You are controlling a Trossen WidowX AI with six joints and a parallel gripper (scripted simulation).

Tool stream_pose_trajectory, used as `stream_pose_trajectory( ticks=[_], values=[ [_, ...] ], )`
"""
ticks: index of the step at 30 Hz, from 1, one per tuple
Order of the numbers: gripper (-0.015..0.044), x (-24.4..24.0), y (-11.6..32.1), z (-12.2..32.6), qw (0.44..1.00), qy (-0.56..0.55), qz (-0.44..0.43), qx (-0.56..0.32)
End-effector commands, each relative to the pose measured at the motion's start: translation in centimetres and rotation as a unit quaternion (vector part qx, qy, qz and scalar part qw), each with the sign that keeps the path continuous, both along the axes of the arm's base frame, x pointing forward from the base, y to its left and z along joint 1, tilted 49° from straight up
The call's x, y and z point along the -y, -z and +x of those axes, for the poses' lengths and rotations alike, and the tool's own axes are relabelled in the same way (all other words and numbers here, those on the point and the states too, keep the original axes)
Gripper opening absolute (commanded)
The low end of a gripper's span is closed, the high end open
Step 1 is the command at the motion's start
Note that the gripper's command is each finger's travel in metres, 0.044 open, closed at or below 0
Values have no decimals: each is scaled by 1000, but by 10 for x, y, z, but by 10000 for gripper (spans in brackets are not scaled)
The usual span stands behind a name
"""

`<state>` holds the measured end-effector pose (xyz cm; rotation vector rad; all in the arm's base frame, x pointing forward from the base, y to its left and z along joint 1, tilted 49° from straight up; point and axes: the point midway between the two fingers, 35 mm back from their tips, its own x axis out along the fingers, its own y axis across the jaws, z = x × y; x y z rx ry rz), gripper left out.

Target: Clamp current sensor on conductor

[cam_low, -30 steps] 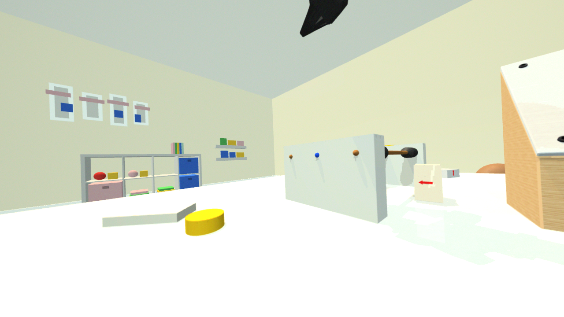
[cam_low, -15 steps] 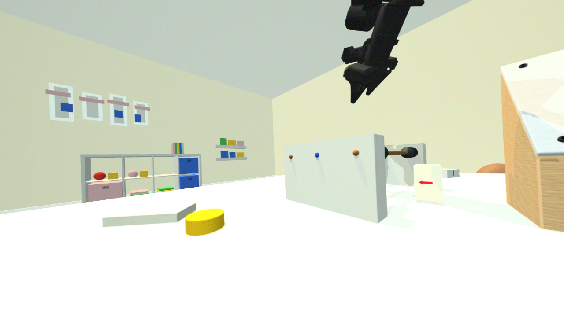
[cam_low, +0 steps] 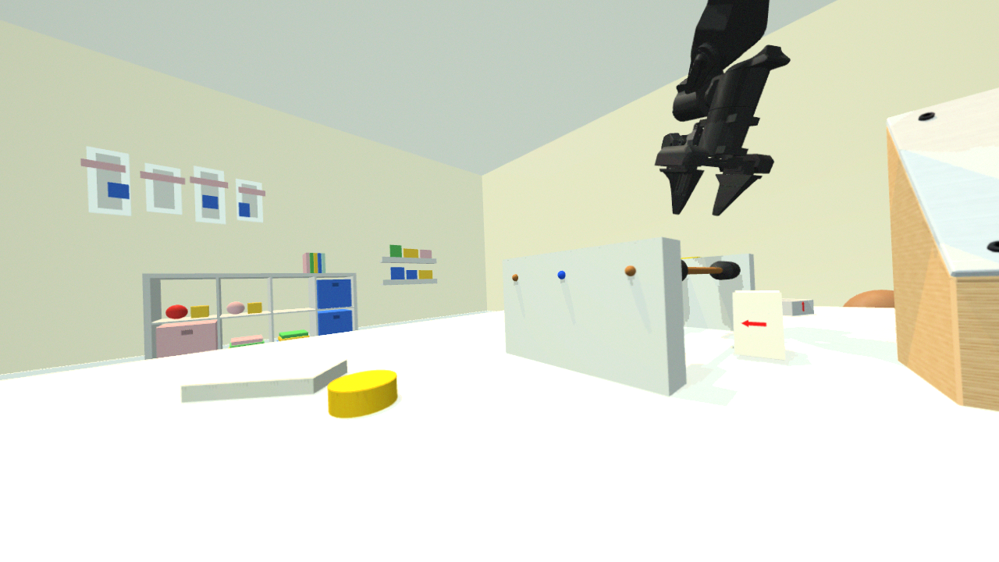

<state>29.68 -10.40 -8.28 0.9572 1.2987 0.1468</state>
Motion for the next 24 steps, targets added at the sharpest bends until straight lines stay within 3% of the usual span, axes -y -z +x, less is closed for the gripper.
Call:
stream_pose_trajectory(
  ticks=[1, 13, 24],
  values=[
    [440, 1, 1, 2, 1000, -1, 5, 2],
    [440, -2, 0, 1, 1000, -6, 5, 2],
    [440, -148, -62, -79, 954, -292, 49, 48]
  ],
)
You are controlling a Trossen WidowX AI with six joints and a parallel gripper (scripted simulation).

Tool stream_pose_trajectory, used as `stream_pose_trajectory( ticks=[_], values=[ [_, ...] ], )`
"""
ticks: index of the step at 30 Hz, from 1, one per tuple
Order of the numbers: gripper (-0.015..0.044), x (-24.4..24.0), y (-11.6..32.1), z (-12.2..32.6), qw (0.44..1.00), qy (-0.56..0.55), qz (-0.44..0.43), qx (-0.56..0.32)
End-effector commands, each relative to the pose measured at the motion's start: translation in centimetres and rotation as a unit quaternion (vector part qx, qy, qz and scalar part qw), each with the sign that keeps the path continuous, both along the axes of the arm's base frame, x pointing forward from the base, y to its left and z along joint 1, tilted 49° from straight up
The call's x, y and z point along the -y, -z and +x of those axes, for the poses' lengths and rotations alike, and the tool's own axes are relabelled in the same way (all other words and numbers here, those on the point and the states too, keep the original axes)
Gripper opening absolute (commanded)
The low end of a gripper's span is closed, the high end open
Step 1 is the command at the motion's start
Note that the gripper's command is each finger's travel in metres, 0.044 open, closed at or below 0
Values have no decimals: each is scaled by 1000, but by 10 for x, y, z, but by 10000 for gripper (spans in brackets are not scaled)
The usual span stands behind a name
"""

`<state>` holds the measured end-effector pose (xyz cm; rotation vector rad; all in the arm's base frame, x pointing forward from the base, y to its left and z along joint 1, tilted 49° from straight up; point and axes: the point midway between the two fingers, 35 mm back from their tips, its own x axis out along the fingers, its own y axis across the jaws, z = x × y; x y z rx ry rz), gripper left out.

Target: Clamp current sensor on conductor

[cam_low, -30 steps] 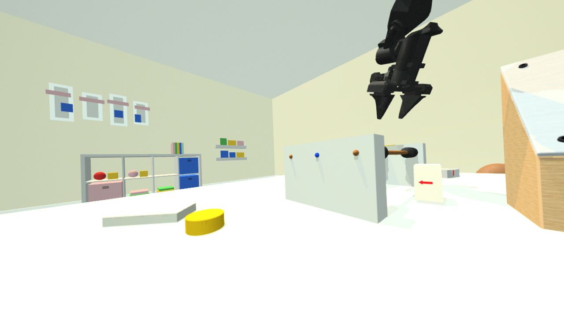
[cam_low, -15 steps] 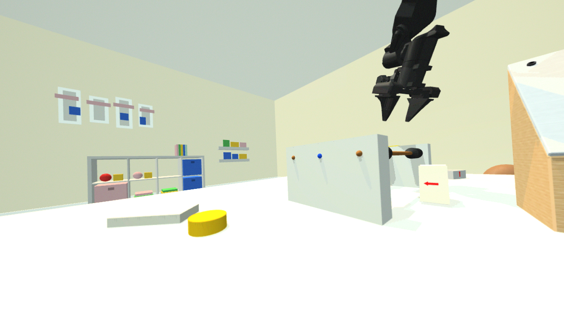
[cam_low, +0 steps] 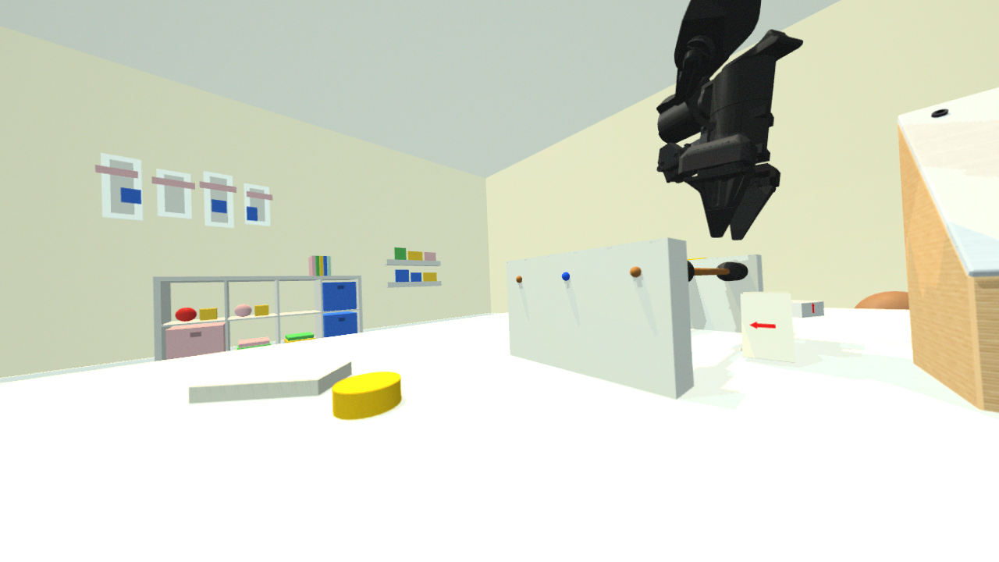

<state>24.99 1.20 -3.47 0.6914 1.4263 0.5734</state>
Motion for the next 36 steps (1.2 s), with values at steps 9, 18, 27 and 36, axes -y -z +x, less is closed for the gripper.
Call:
stream_pose_trajectory(
  ticks=[9, 18, 27, 36],
  values=[
    [440, -41, -16, -39, 996, -88, 20, 11],
    [440, -51, -6, -39, 996, -88, 18, 10],
    [440, -62, 4, -39, 996, -88, 18, 10],
    [440, -73, 13, -40, 996, -88, 19, 10]
  ],
)
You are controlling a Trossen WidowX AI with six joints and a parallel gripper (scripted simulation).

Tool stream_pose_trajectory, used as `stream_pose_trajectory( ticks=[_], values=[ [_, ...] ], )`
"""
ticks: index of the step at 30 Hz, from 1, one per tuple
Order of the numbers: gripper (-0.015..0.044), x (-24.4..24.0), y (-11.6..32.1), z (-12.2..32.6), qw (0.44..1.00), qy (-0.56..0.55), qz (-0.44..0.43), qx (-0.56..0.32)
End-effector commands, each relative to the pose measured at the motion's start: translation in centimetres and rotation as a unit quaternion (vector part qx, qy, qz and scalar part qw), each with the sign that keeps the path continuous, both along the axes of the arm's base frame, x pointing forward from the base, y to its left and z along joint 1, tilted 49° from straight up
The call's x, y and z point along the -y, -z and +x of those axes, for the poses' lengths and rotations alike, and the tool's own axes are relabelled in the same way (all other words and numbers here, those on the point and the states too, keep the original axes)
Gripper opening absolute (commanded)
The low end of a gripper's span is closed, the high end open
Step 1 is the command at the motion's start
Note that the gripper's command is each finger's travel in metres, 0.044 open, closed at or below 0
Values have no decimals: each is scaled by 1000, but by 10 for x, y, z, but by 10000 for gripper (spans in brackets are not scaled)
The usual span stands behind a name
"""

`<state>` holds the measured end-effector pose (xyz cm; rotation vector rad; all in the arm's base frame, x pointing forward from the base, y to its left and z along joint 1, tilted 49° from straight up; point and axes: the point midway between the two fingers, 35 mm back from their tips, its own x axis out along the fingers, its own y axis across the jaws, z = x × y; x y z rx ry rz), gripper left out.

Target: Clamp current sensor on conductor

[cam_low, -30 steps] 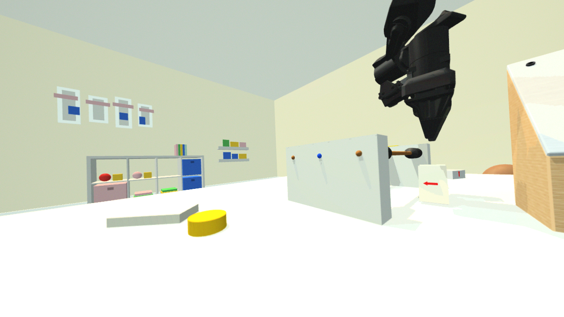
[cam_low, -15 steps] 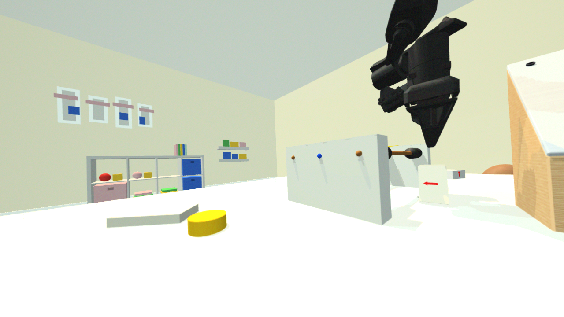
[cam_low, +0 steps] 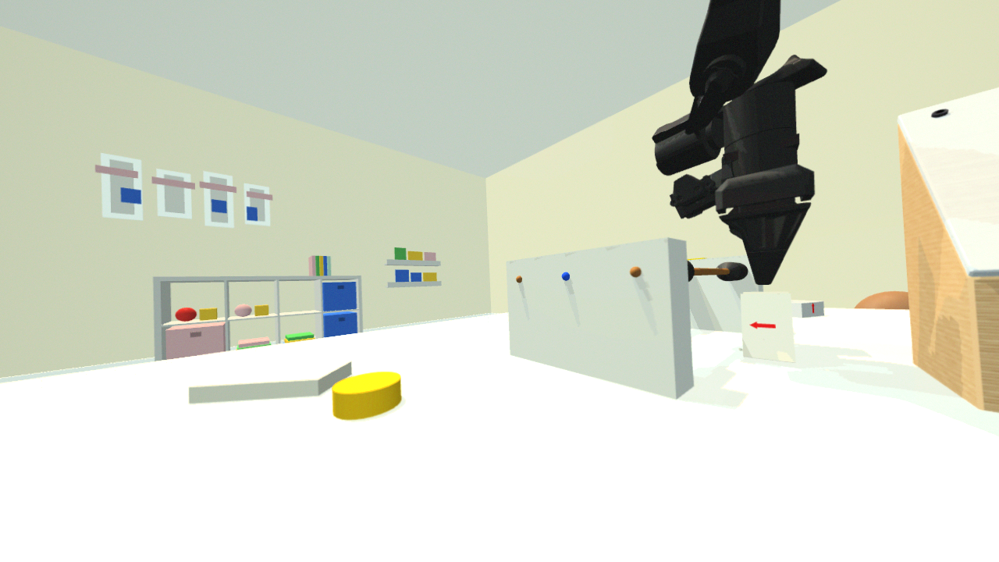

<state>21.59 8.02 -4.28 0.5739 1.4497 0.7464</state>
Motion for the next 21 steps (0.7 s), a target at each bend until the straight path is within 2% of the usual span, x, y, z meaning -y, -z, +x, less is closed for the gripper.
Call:
stream_pose_trajectory(
  ticks=[1, 17, 20, 21],
  values=[
    [440, -6, 6, -6, 1000, 1, 4, -12],
    [440, -17, 14, -9, 1000, 1, 6, -12],
    [361, -16, 12, -5, 1000, -1, 4, -3],
    [355, -16, 12, -5, 1000, -1, 4, -3]
  ],
)
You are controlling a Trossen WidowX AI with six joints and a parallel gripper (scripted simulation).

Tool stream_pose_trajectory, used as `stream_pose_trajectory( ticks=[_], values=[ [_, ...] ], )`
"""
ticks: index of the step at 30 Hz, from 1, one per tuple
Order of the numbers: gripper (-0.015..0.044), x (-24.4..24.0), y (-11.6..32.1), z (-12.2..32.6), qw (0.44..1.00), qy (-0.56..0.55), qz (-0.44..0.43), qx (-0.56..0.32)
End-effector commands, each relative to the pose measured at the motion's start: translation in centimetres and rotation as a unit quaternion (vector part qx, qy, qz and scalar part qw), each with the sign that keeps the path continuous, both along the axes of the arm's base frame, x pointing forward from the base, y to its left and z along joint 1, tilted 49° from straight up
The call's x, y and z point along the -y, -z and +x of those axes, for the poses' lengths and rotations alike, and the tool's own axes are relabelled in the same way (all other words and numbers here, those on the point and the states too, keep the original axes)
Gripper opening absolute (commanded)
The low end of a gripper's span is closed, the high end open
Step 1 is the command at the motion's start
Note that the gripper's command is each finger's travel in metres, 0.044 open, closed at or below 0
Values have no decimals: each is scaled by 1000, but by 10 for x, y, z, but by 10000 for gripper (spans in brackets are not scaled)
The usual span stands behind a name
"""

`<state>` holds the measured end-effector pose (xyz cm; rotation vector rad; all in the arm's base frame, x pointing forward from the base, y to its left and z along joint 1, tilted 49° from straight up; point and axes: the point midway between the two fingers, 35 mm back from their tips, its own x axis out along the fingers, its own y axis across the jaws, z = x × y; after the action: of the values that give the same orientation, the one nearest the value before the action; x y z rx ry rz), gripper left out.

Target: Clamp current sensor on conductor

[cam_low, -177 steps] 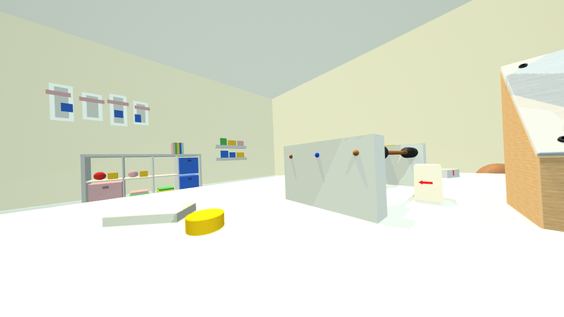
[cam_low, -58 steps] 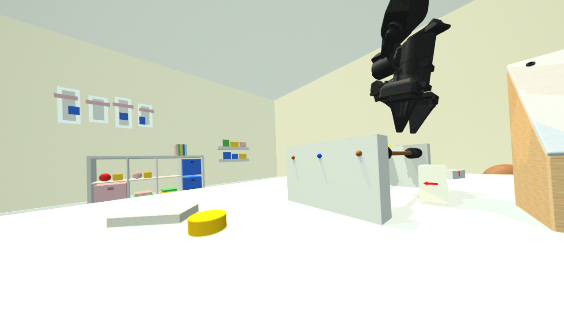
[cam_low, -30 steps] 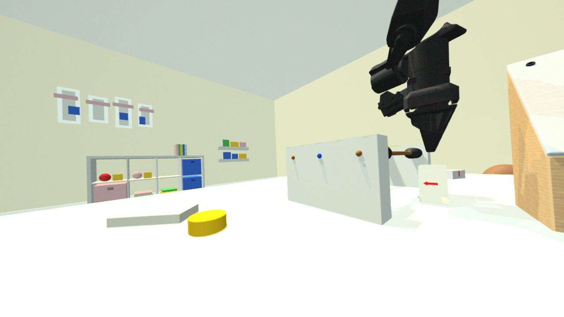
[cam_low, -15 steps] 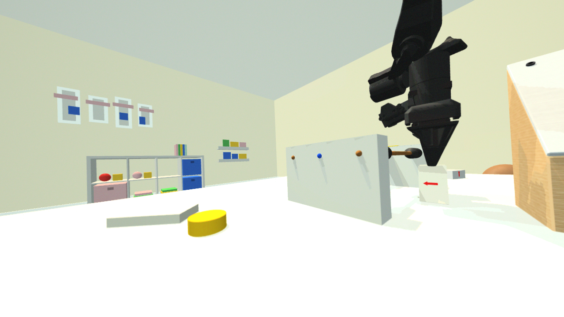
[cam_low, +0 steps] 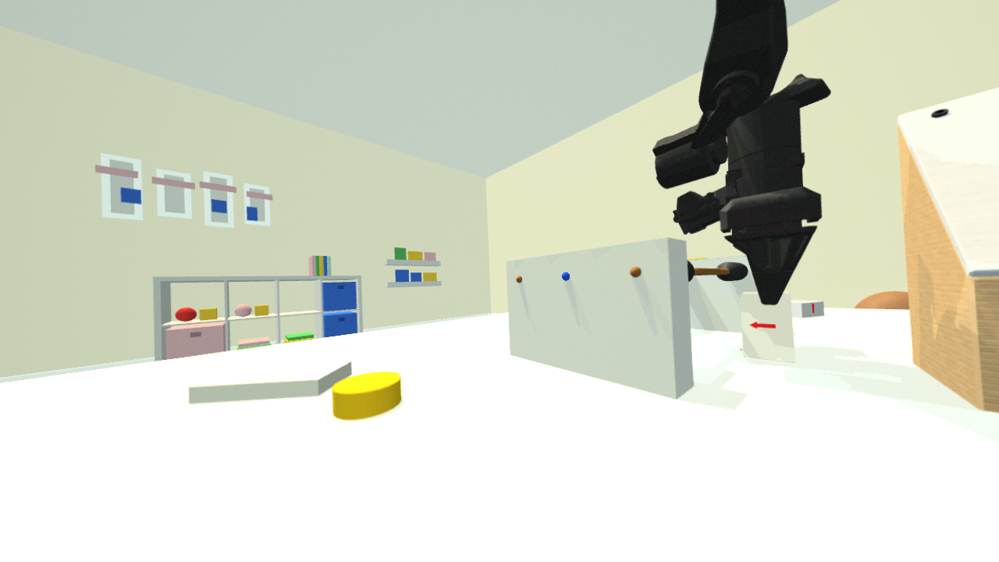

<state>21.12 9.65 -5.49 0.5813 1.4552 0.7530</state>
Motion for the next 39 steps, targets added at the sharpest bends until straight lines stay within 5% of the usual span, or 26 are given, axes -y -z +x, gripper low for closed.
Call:
stream_pose_trajectory(
  ticks=[1, 20, 29, 39],
  values=[
    [348, 0, 0, 0, 1000, 0, 0, 0],
    [221, 0, 0, 0, 1000, 0, 0, 0],
    [0, 27, -16, 8, 1000, 3, -9, -1],
    [0, 69, -50, 10, 1000, 4, -11, -6]
  ],
)
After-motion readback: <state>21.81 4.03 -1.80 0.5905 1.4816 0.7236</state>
